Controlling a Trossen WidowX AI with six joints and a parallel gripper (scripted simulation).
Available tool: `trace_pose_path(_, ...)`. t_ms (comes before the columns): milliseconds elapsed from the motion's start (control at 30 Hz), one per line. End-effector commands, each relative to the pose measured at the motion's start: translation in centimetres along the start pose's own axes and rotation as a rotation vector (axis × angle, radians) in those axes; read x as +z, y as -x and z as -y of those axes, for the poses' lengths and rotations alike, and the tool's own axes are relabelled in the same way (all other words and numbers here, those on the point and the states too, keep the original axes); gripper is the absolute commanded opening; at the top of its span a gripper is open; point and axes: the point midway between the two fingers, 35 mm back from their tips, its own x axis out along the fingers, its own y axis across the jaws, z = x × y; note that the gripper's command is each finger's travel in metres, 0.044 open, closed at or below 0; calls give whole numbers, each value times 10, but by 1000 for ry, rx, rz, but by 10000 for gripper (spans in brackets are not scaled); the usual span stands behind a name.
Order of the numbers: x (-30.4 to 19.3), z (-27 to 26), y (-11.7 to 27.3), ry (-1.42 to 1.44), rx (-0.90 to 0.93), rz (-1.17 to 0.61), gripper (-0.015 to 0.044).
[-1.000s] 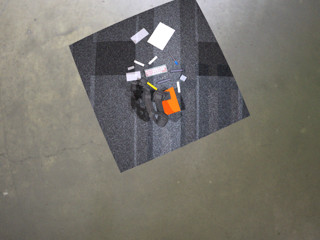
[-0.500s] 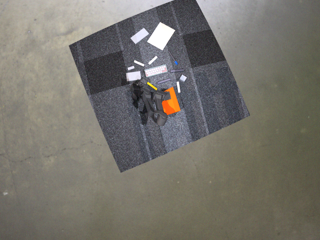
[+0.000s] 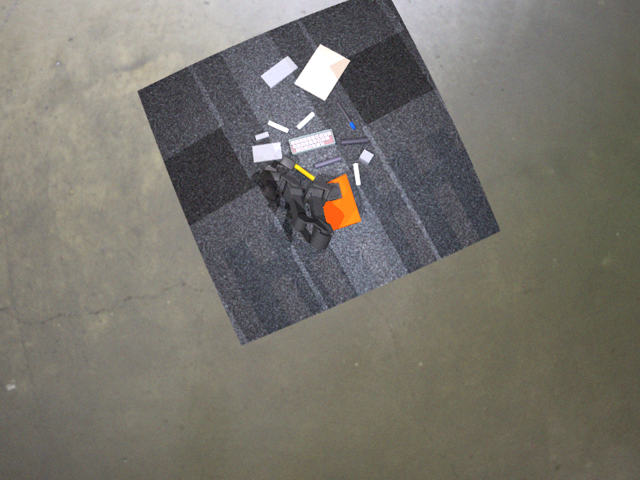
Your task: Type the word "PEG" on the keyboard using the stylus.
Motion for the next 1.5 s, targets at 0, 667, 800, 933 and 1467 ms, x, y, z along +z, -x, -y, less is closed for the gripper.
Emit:
trace_pose_path(0, -5, 3, -2, -12, -9, -8, 150)
trace_pose_path(667, -11, 3, -11, -13, -9, -8, 150)
trace_pose_path(800, -12, 3, -13, -13, -9, -8, 150)
trace_pose_path(933, -13, 3, -15, -13, -8, -8, 150)
trace_pose_path(1467, -18, 3, -24, -13, -8, -8, 150)
